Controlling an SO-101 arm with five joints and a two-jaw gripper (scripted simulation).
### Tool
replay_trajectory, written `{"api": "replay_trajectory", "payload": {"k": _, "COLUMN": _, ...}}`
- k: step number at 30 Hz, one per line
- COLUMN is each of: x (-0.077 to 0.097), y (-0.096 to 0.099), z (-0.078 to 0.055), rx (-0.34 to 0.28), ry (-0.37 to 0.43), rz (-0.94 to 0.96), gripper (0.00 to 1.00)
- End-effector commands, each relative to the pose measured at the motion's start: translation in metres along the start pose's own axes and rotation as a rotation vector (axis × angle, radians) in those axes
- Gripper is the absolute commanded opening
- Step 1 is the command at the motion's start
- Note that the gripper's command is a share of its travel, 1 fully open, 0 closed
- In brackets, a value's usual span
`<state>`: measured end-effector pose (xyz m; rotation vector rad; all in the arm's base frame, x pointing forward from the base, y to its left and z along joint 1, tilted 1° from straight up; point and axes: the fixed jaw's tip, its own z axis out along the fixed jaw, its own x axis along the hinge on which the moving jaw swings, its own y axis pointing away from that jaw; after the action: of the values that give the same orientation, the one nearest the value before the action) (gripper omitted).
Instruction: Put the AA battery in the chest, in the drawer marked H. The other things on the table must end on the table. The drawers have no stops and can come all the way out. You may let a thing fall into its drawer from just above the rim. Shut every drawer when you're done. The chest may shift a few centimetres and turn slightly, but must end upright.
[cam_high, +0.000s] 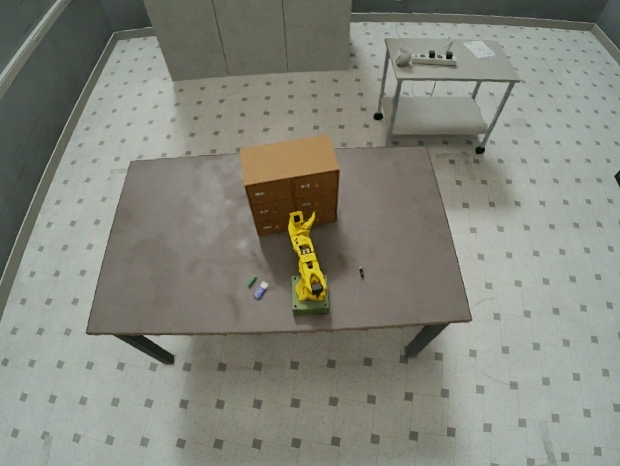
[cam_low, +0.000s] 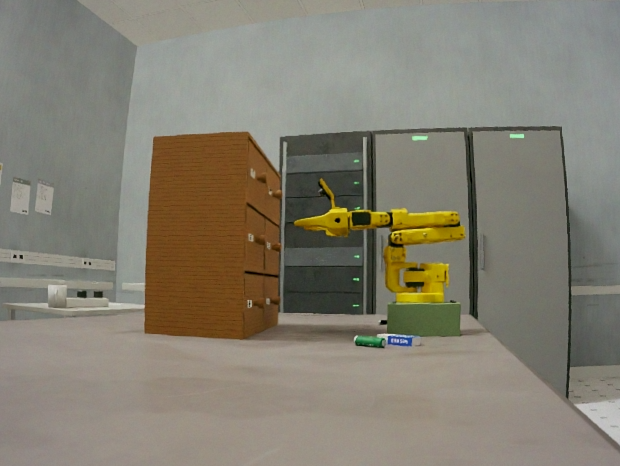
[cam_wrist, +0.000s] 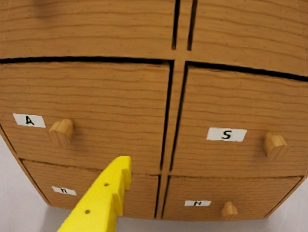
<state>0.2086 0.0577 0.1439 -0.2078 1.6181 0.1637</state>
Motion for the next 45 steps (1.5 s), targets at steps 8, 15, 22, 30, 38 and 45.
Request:
{"api": "replay_trajectory", "payload": {"k": 8, "x": -0.01, "y": 0.023, "z": 0.001, "rx": -0.103, "ry": -0.039, "rz": 0.008, "gripper": 0.5}}
{"api": "replay_trajectory", "payload": {"k": 15, "x": -0.011, "y": 0.029, "z": 0.003, "rx": -0.131, "ry": -0.05, "rz": 0.008, "gripper": 0.5}}
{"api": "replay_trajectory", "payload": {"k": 22, "x": -0.009, "y": 0.052, "z": 0.006, "rx": -0.229, "ry": -0.069, "rz": 0.008, "gripper": 0.5}}
{"api": "replay_trajectory", "payload": {"k": 30, "x": -0.004, "y": 0.072, "z": 0.005, "rx": -0.313, "ry": -0.076, "rz": 0.007, "gripper": 0.5}}
{"api": "replay_trajectory", "payload": {"k": 38, "x": -0.002, "y": 0.076, "z": 0.004, "rx": -0.331, "ry": -0.065, "rz": 0.005, "gripper": 0.5}}
{"api": "replay_trajectory", "payload": {"k": 45, "x": -0.002, "y": 0.076, "z": 0.004, "rx": -0.331, "ry": -0.065, "rz": 0.005, "gripper": 0.5}}
